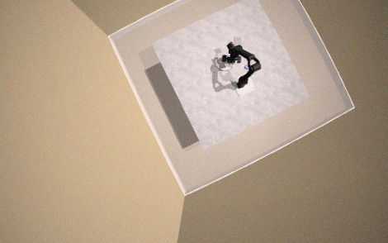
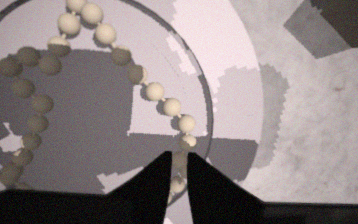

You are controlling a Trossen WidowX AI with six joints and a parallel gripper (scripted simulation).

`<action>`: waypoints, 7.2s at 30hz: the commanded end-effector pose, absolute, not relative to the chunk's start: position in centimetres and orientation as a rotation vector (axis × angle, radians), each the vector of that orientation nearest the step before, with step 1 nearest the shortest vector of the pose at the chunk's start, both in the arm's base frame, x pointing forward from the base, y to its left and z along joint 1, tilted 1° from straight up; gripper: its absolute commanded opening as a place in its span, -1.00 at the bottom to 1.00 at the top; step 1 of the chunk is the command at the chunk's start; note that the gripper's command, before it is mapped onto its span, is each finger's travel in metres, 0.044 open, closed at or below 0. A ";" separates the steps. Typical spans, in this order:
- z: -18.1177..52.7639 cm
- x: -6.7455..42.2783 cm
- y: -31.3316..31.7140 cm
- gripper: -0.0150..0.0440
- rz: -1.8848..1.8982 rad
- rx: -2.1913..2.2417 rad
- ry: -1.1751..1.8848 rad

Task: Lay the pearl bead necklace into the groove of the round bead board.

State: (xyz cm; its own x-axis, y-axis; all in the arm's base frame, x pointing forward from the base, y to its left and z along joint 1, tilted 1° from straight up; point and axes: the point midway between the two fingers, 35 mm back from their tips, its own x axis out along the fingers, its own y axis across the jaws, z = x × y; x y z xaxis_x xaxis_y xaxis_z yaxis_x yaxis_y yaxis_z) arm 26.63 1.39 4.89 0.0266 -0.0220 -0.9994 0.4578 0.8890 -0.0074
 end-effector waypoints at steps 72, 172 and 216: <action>5.5 26.3 0.4 1.00 -0.388 0.361 1.511; 5.6 27.5 -0.2 -0.49 -0.064 0.029 1.547; 5.6 27.5 -0.4 1.00 -0.065 0.029 1.547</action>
